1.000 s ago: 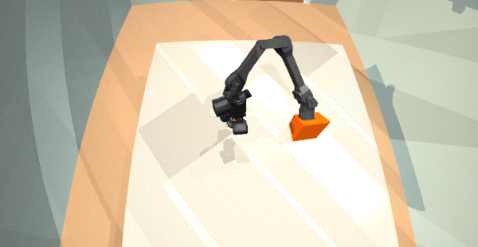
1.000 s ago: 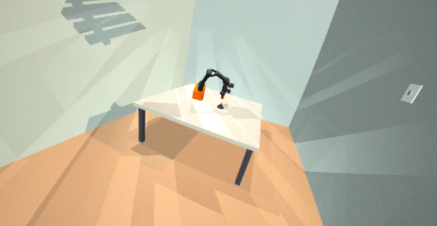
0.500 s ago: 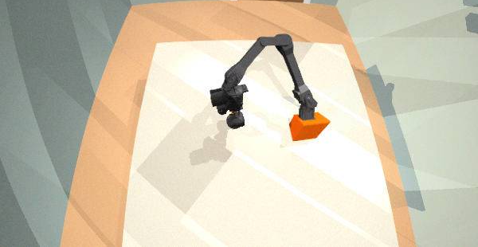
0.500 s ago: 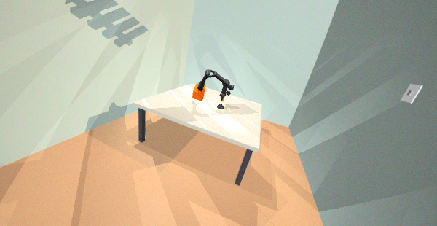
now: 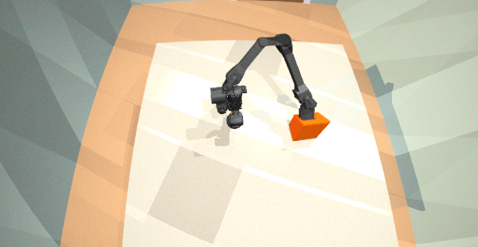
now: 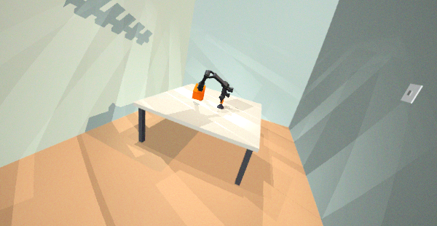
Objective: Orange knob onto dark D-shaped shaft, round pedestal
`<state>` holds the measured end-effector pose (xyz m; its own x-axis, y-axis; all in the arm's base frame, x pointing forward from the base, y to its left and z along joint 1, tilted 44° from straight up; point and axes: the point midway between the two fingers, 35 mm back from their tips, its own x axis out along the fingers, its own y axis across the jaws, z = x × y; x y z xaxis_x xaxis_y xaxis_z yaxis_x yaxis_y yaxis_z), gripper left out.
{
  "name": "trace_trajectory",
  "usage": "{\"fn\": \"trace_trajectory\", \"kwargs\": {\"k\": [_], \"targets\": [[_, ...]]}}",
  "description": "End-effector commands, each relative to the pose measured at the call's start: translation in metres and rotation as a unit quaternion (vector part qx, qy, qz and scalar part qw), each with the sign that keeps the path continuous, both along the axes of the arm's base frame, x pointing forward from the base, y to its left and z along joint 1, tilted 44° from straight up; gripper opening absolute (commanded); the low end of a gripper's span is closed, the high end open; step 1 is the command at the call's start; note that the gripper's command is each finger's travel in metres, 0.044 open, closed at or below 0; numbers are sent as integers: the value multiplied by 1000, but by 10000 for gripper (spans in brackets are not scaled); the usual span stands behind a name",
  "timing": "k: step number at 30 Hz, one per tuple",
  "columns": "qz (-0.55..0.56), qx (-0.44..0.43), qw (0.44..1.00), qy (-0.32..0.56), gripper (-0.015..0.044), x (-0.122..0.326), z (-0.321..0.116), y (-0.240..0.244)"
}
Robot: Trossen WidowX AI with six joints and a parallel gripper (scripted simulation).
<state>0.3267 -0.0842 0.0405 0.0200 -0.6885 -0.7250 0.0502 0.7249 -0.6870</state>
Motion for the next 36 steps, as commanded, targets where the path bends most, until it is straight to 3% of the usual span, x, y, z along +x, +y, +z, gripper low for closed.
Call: {"fn": "trace_trajectory", "kwargs": {"k": [1, 36], "targets": [[3, -2, 1000, 1, 0, 0, -4, -4], [10, -2, 1000, 8, 0, 2, 0, 0]]}}
